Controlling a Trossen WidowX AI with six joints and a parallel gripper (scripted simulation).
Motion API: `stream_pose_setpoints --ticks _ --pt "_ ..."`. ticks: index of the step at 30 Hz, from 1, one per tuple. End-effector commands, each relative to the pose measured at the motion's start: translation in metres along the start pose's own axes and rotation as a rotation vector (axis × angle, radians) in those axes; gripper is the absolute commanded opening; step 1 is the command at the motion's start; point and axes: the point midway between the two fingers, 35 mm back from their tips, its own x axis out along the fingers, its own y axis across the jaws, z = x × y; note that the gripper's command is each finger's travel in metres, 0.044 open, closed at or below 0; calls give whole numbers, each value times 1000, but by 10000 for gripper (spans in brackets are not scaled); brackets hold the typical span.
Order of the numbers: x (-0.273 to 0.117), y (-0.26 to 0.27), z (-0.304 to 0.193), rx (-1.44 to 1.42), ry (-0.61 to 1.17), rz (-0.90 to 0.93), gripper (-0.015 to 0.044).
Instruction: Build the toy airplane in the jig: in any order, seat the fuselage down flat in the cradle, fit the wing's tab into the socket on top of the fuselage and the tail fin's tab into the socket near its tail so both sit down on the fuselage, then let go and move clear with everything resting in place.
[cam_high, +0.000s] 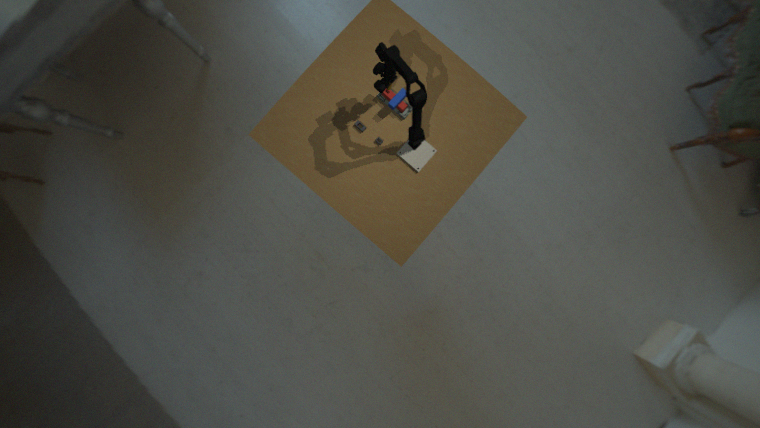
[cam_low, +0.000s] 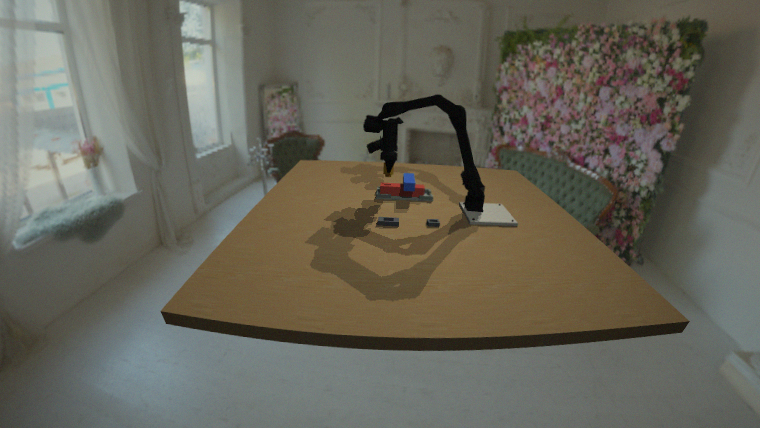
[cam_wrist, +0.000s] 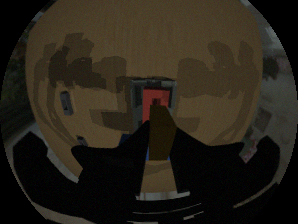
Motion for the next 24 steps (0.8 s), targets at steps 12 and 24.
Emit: stream_pose_setpoints --ticks 12,24 --pt "0 -2 2 -4 -3 -4 65" --pt "3 -3 3 -4 -3 -5 65"
